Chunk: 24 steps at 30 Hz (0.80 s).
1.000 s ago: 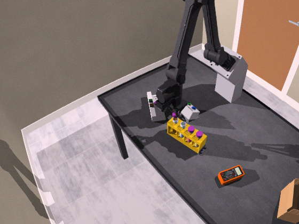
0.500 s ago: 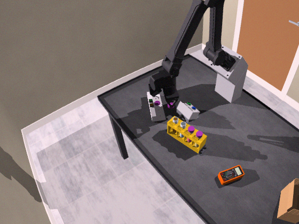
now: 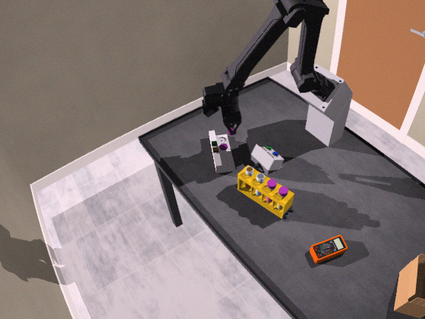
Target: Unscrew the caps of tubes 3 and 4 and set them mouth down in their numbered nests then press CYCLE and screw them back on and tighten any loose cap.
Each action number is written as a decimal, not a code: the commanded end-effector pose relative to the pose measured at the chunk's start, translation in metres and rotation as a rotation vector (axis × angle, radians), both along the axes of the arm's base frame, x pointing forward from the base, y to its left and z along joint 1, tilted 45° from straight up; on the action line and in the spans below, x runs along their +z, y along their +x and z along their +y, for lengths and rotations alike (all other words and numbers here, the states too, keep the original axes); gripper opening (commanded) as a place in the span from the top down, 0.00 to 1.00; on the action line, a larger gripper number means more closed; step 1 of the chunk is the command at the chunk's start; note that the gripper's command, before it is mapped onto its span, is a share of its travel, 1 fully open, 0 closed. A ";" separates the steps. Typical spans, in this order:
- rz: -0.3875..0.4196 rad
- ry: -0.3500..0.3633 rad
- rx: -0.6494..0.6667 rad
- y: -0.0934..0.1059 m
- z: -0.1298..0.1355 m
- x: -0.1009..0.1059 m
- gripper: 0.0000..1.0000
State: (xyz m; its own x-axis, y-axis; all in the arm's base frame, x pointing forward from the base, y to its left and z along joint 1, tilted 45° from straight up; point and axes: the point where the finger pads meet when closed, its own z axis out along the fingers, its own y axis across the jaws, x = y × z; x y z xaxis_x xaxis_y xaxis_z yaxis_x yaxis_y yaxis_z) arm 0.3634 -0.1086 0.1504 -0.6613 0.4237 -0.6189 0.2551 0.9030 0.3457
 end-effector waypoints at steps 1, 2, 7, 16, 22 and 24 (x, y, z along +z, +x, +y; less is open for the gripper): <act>-0.034 -0.064 0.024 0.010 -0.036 0.011 1.00; -0.034 -0.064 0.024 0.009 -0.044 0.009 1.00; -0.013 -0.051 0.023 0.001 -0.084 -0.003 1.00; -0.014 -0.052 0.048 0.001 -0.119 -0.011 1.00; -0.019 -0.054 0.027 -0.004 -0.120 -0.010 1.00; -0.019 -0.054 0.027 -0.004 -0.120 -0.010 1.00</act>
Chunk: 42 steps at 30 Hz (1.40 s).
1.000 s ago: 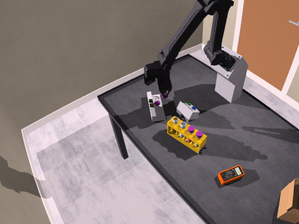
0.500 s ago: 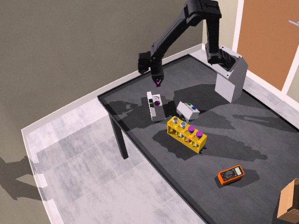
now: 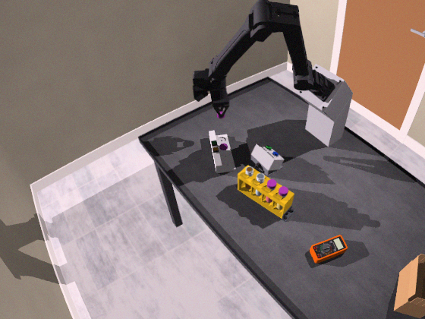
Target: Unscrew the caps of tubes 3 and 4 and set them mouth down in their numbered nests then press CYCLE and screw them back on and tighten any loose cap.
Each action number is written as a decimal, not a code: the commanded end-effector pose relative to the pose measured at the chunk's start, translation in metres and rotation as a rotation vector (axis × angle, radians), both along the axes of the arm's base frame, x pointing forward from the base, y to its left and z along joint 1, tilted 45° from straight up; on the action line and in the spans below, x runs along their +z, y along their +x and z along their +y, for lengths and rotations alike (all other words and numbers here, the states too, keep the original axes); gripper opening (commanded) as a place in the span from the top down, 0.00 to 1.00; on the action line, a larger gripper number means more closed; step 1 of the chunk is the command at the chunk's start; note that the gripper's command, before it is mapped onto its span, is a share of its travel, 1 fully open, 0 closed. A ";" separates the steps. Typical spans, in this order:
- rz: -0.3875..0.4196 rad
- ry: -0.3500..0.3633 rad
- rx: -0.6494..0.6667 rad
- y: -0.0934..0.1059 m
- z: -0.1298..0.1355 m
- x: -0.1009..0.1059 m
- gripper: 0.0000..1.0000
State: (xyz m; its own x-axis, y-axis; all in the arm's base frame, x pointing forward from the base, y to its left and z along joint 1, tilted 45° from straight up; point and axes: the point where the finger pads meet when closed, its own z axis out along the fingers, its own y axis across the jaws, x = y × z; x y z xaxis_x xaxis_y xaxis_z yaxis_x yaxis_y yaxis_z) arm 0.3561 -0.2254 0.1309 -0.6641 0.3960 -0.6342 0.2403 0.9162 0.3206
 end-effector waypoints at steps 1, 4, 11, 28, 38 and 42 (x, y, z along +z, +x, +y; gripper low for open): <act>-0.014 -0.025 0.013 0.003 -0.004 0.009 1.00; -0.029 -0.047 0.034 0.009 -0.001 0.022 1.00; -0.013 -0.026 0.024 0.014 -0.001 0.003 1.00; -0.014 -0.018 0.018 0.068 0.005 -0.050 1.00; -0.009 -0.014 0.018 0.100 0.010 -0.087 1.00; -0.037 -0.032 -0.007 0.096 -0.002 -0.071 1.00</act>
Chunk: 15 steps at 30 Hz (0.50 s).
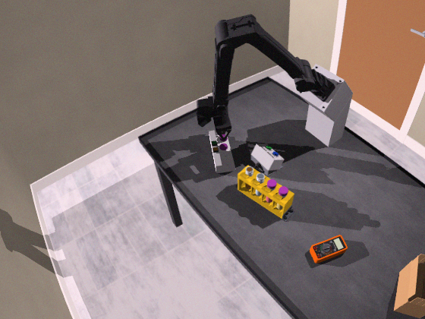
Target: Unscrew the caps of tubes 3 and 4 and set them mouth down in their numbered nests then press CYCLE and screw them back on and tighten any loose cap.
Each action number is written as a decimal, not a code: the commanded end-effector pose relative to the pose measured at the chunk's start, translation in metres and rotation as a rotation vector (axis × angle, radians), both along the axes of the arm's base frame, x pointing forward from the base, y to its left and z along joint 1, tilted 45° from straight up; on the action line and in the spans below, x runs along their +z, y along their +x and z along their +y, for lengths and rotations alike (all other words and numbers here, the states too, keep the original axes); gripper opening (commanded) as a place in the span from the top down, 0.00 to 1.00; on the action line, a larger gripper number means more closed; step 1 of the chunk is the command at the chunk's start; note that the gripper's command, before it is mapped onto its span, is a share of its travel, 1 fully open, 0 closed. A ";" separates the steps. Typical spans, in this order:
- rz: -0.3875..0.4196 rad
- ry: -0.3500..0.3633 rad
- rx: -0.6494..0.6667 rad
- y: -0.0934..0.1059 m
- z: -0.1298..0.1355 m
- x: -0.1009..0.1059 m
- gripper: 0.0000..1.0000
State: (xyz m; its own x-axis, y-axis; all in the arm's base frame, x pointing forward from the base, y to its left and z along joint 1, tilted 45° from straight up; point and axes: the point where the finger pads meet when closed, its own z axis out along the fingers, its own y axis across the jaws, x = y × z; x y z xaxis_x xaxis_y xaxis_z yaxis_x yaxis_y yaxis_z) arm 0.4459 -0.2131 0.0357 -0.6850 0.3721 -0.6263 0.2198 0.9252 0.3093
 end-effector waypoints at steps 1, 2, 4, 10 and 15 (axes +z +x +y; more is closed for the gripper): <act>-0.054 -0.023 -0.037 0.005 -0.016 0.025 1.00; -0.054 -0.023 -0.036 0.006 -0.016 0.025 1.00; -0.050 -0.020 -0.035 0.004 -0.013 0.022 1.00; -0.044 -0.016 -0.035 0.003 -0.013 0.021 1.00; -0.040 -0.013 -0.035 0.005 -0.014 0.018 1.00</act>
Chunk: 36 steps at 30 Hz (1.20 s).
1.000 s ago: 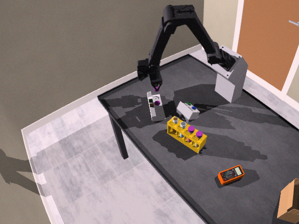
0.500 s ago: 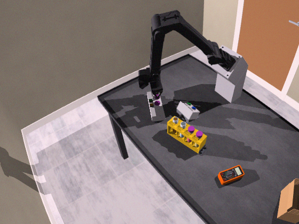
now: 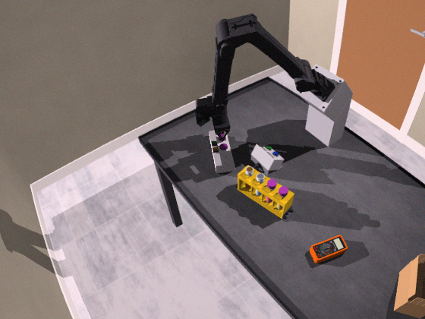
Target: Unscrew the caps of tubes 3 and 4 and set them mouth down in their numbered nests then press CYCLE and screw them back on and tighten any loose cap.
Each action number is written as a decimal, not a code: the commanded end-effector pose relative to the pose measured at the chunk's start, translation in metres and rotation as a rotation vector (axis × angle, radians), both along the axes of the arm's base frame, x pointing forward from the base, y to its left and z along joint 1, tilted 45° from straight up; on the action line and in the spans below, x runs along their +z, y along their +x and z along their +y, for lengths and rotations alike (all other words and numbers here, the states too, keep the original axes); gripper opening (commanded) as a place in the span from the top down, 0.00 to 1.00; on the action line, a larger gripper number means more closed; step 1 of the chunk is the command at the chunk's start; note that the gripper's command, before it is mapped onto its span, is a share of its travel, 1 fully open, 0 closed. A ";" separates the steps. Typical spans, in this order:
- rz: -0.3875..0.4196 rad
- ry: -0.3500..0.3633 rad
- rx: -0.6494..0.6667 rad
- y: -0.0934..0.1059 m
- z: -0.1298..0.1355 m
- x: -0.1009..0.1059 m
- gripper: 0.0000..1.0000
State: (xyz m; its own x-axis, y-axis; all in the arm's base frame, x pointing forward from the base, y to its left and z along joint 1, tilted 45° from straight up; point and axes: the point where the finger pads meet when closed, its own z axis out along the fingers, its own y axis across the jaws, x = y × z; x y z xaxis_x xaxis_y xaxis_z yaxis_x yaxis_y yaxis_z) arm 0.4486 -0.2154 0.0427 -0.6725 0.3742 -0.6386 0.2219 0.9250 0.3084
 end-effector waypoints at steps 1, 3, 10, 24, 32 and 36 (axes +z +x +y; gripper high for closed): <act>-0.025 -0.009 -0.027 0.002 -0.011 0.011 1.00; -0.018 -0.004 -0.023 0.005 -0.010 0.005 1.00; -0.009 0.002 -0.005 0.010 -0.001 -0.003 1.00; -0.010 0.000 -0.002 0.016 0.001 -0.006 1.00; -0.009 0.000 -0.002 0.019 0.002 -0.007 1.00; -0.009 0.000 -0.002 0.020 0.003 -0.007 1.00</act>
State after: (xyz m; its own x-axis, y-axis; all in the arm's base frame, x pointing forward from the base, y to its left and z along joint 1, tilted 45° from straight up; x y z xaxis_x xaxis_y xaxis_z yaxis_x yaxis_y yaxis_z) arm 0.4522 -0.2167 0.0374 -0.6698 0.3871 -0.6337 0.2363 0.9201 0.3123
